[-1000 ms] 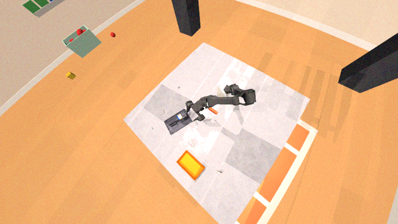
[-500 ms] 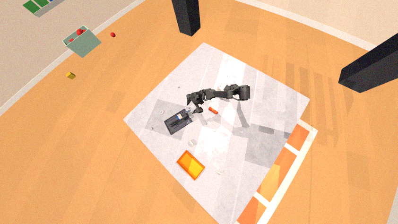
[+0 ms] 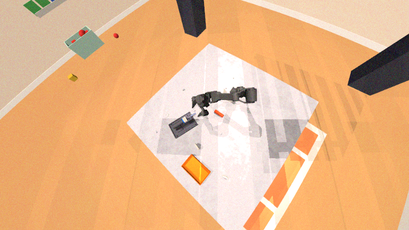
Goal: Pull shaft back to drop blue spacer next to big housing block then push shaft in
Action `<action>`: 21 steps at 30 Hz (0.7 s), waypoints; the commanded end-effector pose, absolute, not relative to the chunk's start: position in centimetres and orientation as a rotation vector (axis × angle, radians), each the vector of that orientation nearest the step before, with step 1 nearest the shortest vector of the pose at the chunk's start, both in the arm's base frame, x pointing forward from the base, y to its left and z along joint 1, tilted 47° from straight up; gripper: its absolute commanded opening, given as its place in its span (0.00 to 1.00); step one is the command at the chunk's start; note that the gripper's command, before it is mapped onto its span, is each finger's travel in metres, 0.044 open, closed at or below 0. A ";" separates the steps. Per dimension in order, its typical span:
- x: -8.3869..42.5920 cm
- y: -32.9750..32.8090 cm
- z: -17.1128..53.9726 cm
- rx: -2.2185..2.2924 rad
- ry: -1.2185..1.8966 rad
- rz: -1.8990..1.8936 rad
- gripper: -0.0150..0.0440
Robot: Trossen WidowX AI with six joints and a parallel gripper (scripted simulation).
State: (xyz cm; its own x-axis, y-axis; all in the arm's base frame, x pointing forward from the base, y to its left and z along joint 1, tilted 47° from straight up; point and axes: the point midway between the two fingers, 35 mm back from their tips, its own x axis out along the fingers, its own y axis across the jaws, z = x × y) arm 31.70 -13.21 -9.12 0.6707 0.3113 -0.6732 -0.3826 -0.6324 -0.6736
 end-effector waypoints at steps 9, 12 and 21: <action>31.7 -13.1 -9.1 -2.019 0.048 1.011 1.00; 31.7 -13.1 -9.1 -2.019 0.048 1.011 1.00; 32.2 -12.9 -9.6 -2.019 0.048 1.011 1.00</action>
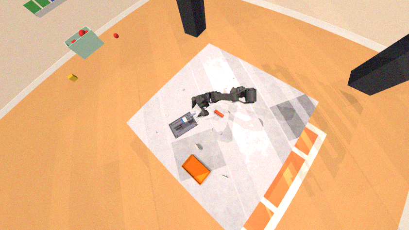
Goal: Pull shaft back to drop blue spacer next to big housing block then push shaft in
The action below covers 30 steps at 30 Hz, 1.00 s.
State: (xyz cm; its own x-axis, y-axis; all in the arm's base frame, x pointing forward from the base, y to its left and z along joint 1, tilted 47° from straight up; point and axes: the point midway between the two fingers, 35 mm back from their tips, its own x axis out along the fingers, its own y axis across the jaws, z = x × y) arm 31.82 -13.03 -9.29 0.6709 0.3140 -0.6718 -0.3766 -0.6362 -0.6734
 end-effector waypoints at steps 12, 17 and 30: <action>33.5 -12.3 -10.8 -2.019 0.047 1.011 1.00; 34.0 -12.0 -11.4 -2.019 0.047 1.010 1.00; 34.5 -11.7 -11.9 -2.019 0.046 1.009 1.00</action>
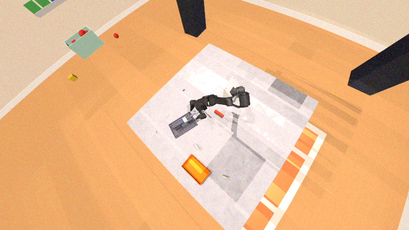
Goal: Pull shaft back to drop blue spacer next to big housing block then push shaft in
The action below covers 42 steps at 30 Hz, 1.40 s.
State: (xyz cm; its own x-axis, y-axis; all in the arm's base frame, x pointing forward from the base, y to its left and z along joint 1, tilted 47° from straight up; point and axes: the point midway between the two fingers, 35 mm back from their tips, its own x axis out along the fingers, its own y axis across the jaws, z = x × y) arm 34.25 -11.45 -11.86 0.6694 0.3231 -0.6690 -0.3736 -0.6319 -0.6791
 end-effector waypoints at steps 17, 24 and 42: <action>34.5 -11.7 -11.9 -2.019 0.046 1.009 1.00; 34.5 -11.7 -11.9 -2.019 0.046 1.009 1.00; 35.2 -11.3 -12.6 -2.019 0.046 1.008 1.00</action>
